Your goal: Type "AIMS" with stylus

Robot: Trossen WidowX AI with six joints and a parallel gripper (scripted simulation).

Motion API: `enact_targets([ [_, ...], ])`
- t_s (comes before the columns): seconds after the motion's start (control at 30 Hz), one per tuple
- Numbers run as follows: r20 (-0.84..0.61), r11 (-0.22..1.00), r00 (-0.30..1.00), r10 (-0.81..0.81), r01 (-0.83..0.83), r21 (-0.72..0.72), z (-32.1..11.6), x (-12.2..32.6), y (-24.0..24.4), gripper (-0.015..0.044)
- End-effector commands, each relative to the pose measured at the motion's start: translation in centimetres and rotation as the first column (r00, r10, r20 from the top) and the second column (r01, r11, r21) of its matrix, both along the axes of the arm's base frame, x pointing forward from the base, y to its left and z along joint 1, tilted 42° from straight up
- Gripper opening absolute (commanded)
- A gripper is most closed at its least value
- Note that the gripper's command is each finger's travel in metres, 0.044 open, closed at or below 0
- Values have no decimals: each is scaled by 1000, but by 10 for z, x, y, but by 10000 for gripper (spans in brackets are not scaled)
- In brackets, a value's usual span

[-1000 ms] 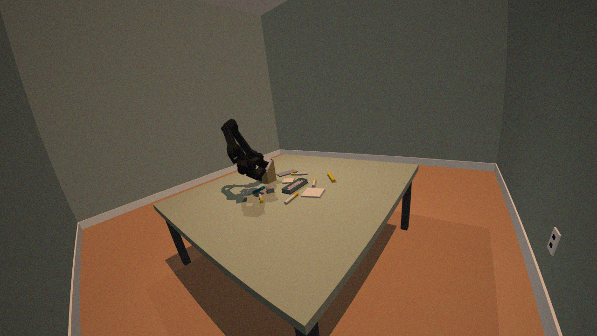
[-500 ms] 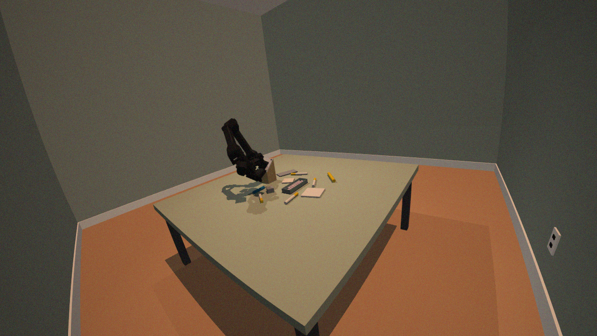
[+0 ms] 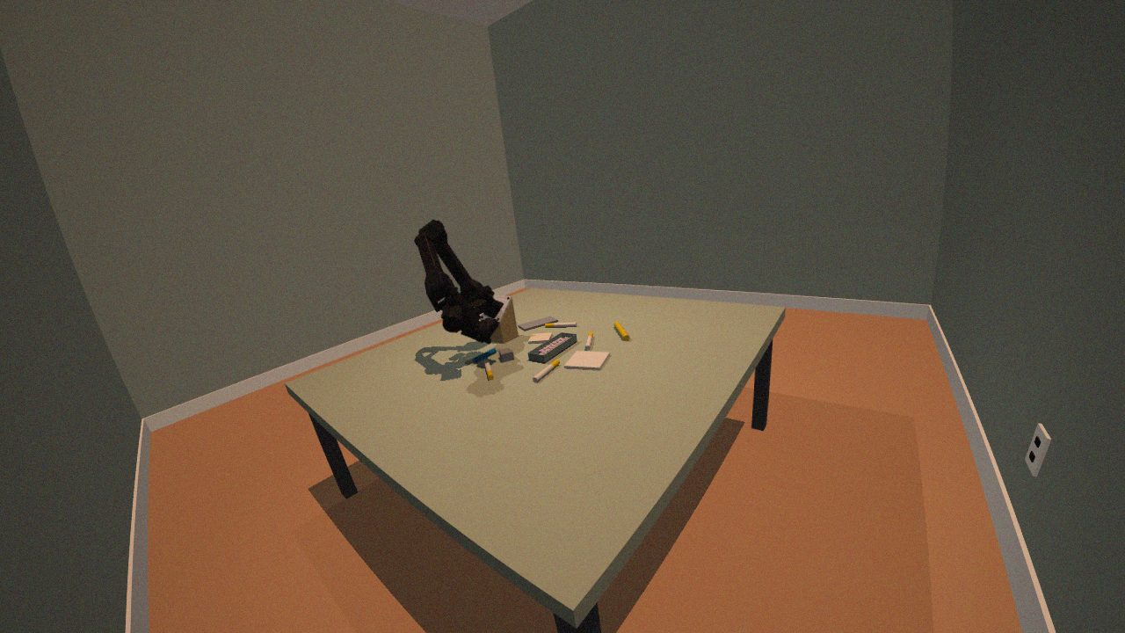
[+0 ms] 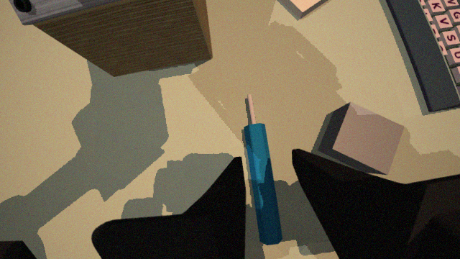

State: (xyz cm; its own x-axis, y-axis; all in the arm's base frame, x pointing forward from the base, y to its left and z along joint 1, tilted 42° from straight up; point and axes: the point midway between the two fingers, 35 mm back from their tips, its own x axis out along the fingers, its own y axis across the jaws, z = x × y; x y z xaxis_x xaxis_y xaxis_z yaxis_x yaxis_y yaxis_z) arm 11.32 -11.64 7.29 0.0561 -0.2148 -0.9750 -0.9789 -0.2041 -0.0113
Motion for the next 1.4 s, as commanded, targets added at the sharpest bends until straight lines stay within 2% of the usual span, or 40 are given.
enact_targets([
  [0.0, -5, 1000, 1000, 3, -3, 9, -4, 0, -1, 150],
  [1.37, -6, 1000, 1000, 3, -3, 8, -27, 3, -22, 150],
])
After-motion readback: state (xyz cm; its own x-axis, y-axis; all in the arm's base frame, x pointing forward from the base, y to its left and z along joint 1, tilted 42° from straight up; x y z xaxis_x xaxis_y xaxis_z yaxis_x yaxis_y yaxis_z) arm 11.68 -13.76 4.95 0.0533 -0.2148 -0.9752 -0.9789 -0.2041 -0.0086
